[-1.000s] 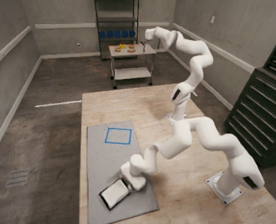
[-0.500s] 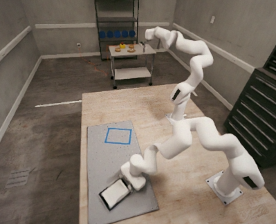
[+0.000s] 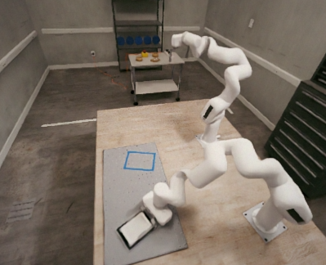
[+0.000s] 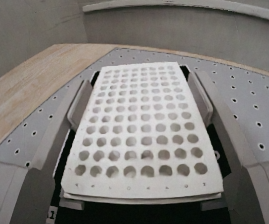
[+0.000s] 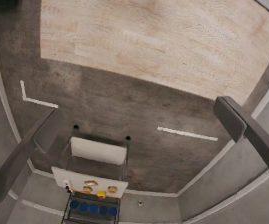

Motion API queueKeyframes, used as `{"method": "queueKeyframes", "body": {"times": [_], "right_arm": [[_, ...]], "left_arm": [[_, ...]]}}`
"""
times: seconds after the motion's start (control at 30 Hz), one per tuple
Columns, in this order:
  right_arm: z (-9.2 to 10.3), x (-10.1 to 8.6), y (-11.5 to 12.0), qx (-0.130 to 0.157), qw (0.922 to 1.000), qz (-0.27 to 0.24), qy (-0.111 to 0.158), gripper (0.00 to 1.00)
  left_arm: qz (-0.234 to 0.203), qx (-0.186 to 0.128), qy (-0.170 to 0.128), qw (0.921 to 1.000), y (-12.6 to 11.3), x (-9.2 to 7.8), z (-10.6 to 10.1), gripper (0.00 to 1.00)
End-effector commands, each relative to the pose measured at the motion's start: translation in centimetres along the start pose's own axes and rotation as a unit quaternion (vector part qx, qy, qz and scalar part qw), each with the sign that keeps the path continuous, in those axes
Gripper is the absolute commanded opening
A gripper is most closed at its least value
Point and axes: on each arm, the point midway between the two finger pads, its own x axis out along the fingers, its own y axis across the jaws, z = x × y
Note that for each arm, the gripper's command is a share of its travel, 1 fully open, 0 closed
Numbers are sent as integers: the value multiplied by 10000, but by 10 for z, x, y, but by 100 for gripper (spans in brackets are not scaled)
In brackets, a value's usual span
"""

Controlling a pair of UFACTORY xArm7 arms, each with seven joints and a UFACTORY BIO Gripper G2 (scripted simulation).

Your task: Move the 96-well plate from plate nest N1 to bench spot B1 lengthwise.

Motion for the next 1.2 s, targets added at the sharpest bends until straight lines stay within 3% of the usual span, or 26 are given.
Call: {"method": "queueKeyframes", "body": {"times": [0.0,1.17], "right_arm": [[0,-2,0,-1,10000,1,20,100],[0,-2,0,-1,10000,1,20,100]], "left_arm": [[0,-20,-19,10000,-1,1,4,0],[0,-20,-19,10000,-1,1,22,0]]}}
